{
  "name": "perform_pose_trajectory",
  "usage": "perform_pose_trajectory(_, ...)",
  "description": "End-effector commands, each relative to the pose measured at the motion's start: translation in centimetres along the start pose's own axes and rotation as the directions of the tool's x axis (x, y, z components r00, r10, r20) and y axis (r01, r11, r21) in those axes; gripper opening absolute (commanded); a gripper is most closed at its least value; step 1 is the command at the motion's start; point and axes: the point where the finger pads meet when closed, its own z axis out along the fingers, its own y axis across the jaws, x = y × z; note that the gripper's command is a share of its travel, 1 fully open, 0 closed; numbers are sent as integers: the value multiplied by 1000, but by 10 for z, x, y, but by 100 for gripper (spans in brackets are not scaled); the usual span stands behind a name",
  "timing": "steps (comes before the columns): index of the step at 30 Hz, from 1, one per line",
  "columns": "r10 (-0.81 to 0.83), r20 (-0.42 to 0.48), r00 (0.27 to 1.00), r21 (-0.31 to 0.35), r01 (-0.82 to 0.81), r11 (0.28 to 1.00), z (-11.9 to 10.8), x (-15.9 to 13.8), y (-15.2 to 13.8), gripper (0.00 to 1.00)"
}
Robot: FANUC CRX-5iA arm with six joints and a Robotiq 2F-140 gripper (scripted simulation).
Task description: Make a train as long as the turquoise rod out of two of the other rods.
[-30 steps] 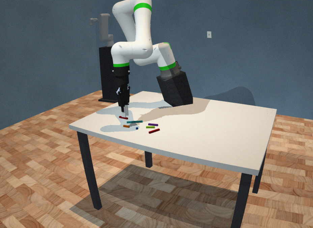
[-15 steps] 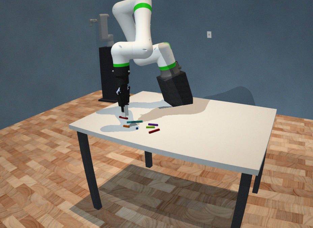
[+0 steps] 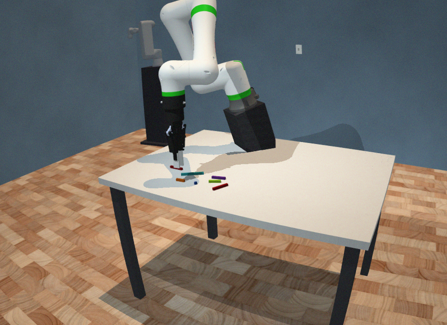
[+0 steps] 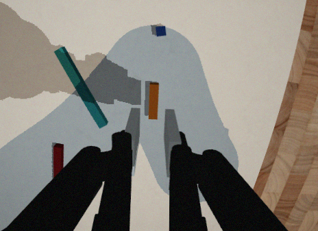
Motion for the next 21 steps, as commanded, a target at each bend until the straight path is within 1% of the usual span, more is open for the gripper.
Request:
perform_pose_trajectory(1,3,0,1000,0,-3,1000,2,0,0,15)
perform_pose_trajectory(5,3,0,1000,0,-3,1000,5,0,0,15)
perform_pose_trajectory(19,3,0,1000,0,-3,1000,28,1,1,15)
perform_pose_trajectory(21,3,0,1000,0,-3,1000,28,1,1,15)
